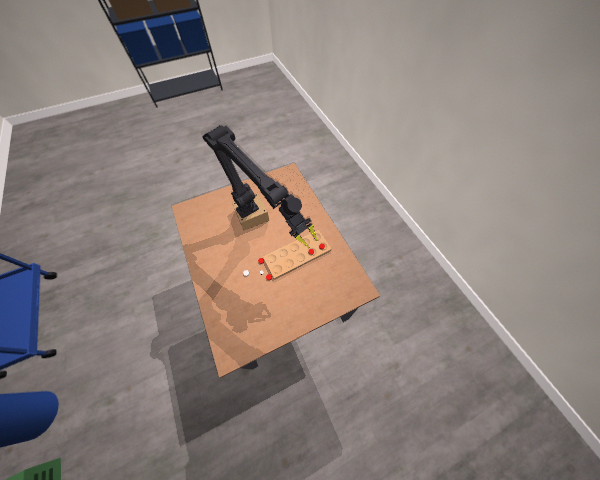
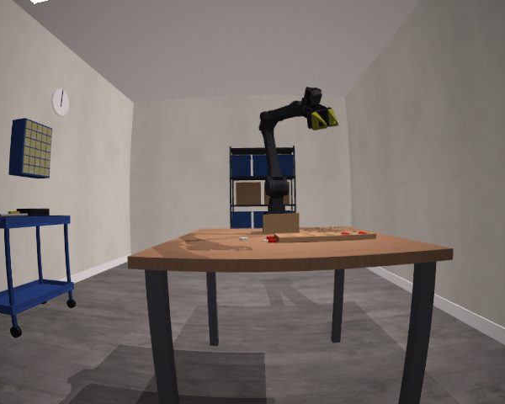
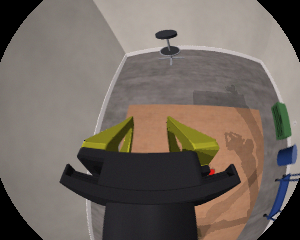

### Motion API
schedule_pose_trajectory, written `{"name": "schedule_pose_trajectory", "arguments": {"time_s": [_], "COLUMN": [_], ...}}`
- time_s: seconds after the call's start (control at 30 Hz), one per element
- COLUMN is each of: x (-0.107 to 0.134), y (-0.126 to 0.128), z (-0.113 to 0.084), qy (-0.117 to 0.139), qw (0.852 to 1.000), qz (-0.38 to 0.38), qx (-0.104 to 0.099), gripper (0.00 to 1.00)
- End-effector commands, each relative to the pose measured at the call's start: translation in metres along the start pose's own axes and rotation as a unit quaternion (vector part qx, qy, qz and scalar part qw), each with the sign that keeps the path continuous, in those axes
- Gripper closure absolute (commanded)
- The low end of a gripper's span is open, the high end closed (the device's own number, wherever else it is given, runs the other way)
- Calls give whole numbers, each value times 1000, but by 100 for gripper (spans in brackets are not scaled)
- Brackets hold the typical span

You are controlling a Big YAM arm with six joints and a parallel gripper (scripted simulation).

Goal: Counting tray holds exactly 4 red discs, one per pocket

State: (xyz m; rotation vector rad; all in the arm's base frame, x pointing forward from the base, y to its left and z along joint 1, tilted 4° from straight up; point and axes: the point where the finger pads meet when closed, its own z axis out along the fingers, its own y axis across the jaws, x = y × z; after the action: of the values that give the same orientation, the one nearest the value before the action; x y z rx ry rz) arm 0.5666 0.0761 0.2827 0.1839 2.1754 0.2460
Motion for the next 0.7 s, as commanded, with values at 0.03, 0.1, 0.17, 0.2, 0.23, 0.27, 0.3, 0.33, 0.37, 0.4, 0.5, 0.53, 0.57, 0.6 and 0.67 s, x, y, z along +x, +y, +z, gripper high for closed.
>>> {"name": "schedule_pose_trajectory", "arguments": {"time_s": [0.03,0.1,0.17,0.2,0.23,0.27,0.3,0.33,0.37,0.4,0.5,0.53,0.57,0.6,0.67], "x": [-63,-50,-43,-69,-69,-91,-95,-95,-95,-94,-77,-74,-74,-74,-74], "y": [8,14,12,-5,-5,2,3,3,3,8,7,5,5,5,5], "z": [-34,-18,-16,-52,-52,-62,-64,-64,-64,-64,-44,-43,-43,-43,-43], "qy": [-77,-59,-52,-112,-112,-131,-135,-135,-135,-134,-111,-106,-106,-106,-106], "qw": [997,998,998,993,993,991,990,990,990,990,993,993,993,993,993], "qz": [-16,-20,-20,-37,-37,-38,-38,-38,-38,-40,-41,-41,-41,-41,-41], "qx": [-15,-18,-16,-11,-11,-16,-16,-16,-16,-21,-18,-16,-16,-16,-16], "gripper": [56,56,56,56,56,56,56,56,56,56,56,56,56,56,56]}}
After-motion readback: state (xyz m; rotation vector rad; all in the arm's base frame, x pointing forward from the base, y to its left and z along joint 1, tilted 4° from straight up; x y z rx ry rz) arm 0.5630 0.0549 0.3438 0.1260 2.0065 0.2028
